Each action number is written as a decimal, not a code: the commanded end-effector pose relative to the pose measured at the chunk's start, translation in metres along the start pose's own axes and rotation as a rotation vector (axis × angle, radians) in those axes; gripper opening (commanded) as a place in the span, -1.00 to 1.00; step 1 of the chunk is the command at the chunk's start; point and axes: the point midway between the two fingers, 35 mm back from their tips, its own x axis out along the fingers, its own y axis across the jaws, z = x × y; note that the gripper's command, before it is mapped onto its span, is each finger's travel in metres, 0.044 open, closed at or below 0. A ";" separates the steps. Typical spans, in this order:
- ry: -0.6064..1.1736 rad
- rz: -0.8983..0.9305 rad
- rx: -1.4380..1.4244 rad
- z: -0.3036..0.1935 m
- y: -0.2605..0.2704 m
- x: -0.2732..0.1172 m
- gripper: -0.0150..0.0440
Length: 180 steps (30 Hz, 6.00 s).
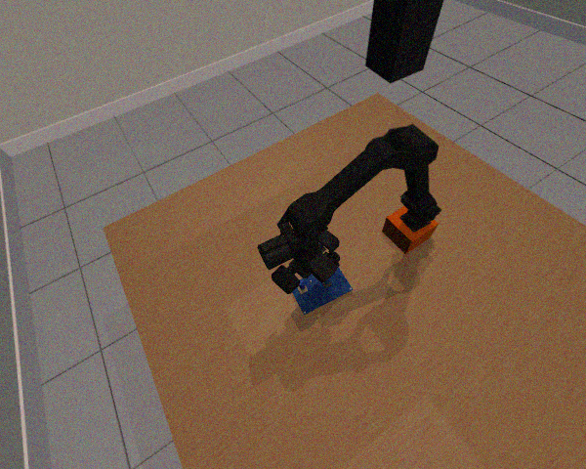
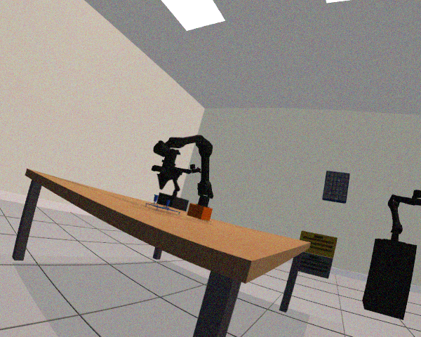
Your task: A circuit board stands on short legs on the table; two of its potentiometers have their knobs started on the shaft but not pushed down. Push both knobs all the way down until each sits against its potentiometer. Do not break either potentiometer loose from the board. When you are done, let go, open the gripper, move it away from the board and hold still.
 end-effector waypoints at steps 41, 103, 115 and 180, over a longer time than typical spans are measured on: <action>-0.015 0.008 -1.014 -0.005 -0.018 0.008 -0.49; -0.015 0.008 -1.014 -0.005 -0.018 0.033 -0.49; -0.015 0.008 -1.014 -0.005 -0.018 0.035 -0.49; -0.015 0.008 -1.014 -0.004 -0.018 0.043 -0.49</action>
